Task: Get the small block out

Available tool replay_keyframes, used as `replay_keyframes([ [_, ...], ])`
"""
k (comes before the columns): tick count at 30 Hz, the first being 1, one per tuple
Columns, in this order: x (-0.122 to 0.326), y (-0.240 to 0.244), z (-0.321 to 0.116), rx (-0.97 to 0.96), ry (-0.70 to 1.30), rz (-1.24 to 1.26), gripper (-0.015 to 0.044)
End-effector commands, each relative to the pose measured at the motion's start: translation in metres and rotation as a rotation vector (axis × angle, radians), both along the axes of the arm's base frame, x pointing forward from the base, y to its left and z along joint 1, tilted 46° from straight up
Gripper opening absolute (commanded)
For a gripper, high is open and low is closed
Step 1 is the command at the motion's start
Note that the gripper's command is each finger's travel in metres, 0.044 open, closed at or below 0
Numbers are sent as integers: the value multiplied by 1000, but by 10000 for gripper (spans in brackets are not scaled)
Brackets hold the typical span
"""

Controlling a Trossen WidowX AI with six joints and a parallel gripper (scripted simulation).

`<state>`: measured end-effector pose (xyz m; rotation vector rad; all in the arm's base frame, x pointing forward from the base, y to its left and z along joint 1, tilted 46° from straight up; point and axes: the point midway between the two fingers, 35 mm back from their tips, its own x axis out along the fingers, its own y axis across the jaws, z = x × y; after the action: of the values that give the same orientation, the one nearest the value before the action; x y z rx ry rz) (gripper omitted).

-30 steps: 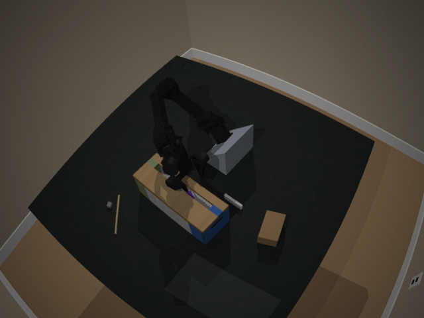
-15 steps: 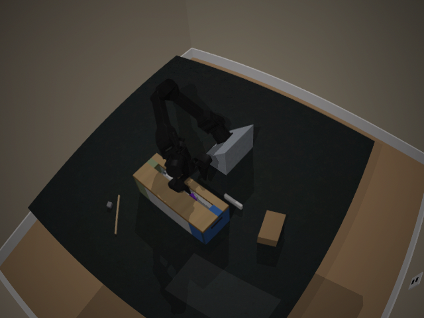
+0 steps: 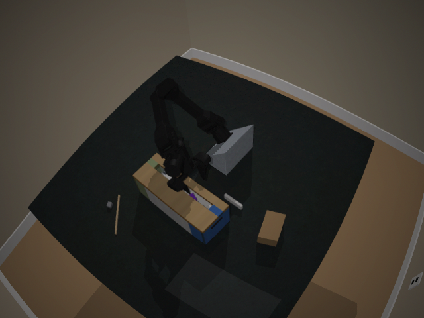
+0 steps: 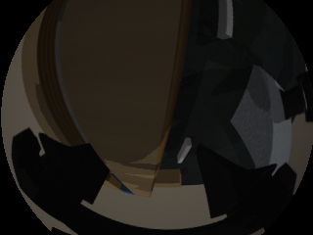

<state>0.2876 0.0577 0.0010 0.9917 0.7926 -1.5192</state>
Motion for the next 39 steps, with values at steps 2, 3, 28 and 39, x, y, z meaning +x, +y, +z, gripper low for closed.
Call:
replay_keyframes([
  [2, 0, 3, -4, -1, 2, 3, 400],
  [3, 1, 4, -4, -1, 2, 3, 400],
  [28, 5, 24, -24, 1, 2, 3, 400],
  [39, 7, 36, -36, 2, 1, 3, 400],
])
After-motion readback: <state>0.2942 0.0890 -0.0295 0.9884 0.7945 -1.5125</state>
